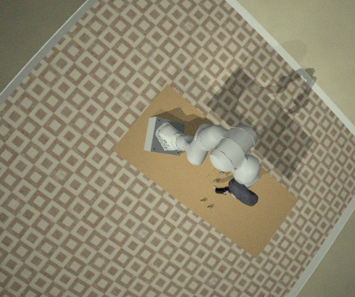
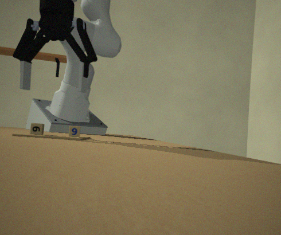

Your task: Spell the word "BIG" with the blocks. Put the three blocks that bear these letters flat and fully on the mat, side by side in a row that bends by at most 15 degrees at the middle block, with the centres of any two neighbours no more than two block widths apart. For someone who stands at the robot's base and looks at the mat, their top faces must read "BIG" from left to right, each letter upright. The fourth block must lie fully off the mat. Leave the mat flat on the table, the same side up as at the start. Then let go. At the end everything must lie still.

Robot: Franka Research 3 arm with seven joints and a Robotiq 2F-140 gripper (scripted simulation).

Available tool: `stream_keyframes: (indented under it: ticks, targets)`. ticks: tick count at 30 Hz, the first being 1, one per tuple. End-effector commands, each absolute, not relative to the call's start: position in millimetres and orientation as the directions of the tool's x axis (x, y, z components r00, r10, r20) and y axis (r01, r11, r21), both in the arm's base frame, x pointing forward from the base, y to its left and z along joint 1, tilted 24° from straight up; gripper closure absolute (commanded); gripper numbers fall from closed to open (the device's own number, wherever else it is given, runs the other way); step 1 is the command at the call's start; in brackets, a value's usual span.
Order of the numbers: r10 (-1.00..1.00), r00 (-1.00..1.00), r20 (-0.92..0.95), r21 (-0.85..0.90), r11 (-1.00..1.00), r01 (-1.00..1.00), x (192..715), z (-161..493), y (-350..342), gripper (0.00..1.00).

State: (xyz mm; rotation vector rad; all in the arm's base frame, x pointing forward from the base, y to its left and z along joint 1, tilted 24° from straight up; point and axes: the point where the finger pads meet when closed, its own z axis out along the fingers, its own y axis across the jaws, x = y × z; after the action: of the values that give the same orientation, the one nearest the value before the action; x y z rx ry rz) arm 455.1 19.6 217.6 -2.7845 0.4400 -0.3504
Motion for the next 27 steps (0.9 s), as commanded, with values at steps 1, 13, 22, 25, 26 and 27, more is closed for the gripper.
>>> stream_keyframes:
  ticks: [1,13,22,25,26,27]
  targets:
    - [-0.436,0.889,0.141,-0.352,-0.861,-0.367,456,216,16,0.0]
    - [-0.629,0.777,0.038,-0.376,-0.729,-0.572,464,208,-10,0.0]
    - [-0.738,0.675,-0.028,-0.378,-0.617,-0.69,470,203,-28,0.0]
    - [-0.772,0.634,-0.051,-0.377,-0.573,-0.728,472,201,-34,0.0]
    - [-0.782,0.62,-0.059,-0.376,-0.558,-0.74,472,201,-37,0.0]
    - [-0.793,0.606,-0.066,-0.375,-0.543,-0.751,473,200,-39,0.0]
